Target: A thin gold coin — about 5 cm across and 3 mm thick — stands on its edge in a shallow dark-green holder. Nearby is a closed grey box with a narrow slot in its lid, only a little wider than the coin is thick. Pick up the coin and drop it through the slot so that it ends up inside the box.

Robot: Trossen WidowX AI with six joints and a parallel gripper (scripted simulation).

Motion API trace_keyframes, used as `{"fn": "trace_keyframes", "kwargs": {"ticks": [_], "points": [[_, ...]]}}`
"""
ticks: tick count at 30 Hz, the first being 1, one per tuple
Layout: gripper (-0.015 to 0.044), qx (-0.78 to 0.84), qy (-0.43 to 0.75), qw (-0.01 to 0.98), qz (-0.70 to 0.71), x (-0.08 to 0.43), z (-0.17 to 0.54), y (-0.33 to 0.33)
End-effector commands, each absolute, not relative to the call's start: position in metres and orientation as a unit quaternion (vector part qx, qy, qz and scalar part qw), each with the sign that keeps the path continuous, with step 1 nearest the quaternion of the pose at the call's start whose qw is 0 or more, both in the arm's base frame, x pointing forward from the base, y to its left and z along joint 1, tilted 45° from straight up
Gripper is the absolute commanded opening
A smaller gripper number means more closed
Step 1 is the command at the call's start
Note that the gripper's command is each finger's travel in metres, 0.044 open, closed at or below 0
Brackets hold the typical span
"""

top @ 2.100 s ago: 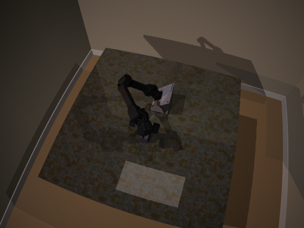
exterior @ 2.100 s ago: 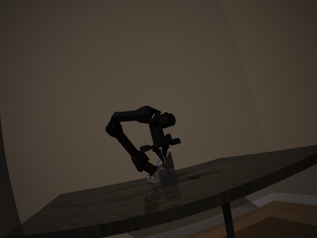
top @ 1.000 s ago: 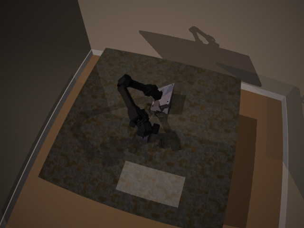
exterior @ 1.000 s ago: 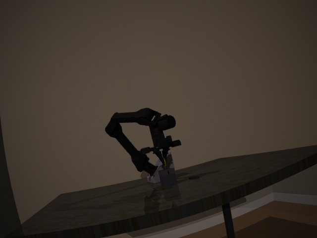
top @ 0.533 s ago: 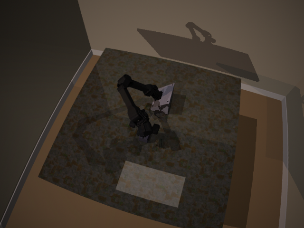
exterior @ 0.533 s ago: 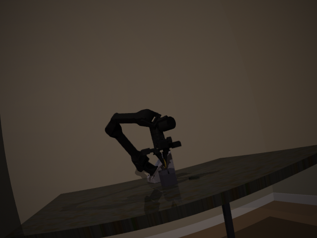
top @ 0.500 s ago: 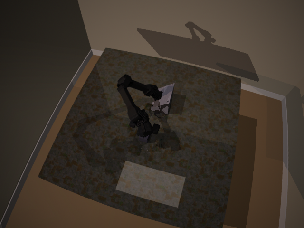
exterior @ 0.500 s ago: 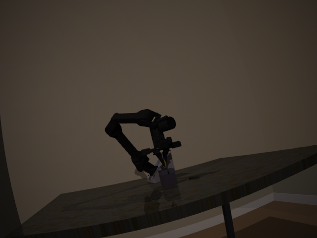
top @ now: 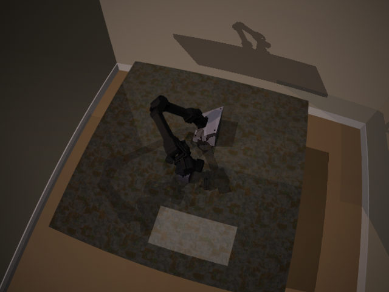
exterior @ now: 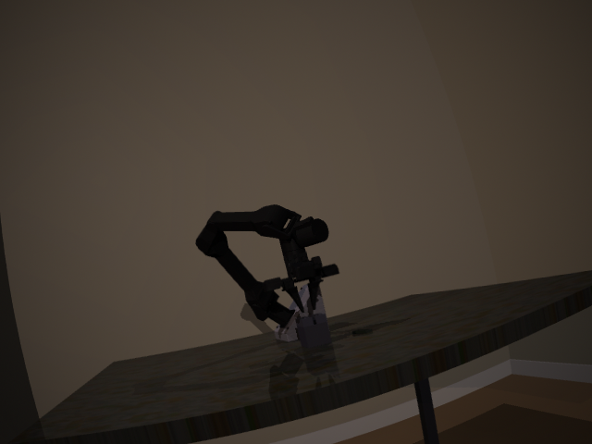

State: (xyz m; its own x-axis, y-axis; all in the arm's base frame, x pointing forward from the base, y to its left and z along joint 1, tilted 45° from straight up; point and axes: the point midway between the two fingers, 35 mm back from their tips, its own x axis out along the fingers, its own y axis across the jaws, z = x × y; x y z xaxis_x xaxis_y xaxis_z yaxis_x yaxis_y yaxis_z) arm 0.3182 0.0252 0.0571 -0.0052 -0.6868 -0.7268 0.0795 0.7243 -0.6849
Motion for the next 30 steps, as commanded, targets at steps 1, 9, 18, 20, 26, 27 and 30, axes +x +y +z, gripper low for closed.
{"fn": "trace_keyframes", "kwargs": {"ticks": [1, 9, 18, 20, 26, 27, 30], "points": [[0.0161, -0.234, 0.648, 0.665, -0.288, 0.318, 0.057, 0.025], [0.0213, -0.234, 0.648, 0.665, -0.288, 0.318, 0.059, 0.027], [0.044, -0.238, 0.649, 0.663, -0.289, 0.315, 0.095, 0.06], [0.044, -0.239, 0.649, 0.662, -0.289, 0.314, 0.102, 0.066], [0.044, -0.239, 0.649, 0.662, -0.289, 0.314, 0.102, 0.066], [0.044, -0.239, 0.649, 0.662, -0.289, 0.314, 0.102, 0.066], [0.044, -0.239, 0.649, 0.662, -0.289, 0.314, 0.102, 0.066]]}}
